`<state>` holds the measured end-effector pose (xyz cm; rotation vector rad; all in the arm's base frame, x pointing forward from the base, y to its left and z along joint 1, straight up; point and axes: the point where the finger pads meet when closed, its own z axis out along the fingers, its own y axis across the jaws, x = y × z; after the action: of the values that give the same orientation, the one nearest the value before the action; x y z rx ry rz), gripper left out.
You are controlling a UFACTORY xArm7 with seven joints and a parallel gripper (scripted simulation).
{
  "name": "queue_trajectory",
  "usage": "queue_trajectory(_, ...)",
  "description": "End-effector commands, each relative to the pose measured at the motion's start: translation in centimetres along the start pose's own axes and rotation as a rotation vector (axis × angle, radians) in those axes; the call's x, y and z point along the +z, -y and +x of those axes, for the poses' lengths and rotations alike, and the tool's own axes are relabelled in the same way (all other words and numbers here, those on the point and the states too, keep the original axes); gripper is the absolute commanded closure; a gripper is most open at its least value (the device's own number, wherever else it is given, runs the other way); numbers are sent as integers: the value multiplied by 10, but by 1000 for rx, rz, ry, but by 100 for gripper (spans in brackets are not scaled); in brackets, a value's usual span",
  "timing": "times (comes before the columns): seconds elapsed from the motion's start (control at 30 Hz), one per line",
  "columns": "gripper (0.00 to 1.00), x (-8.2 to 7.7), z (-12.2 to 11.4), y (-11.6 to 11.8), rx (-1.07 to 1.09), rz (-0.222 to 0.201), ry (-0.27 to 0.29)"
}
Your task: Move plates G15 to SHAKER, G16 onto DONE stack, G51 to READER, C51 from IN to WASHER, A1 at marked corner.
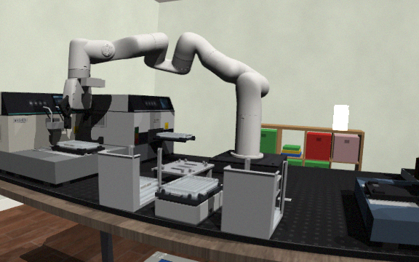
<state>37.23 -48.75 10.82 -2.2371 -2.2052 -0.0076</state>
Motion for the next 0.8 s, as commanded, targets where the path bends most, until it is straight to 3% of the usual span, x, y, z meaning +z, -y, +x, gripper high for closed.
queue_trajectory(0.0,0,-9,-1,-1,0,-4,4)
queue_trajectory(0.77,0,-36,-1,-1,0,-4,4)
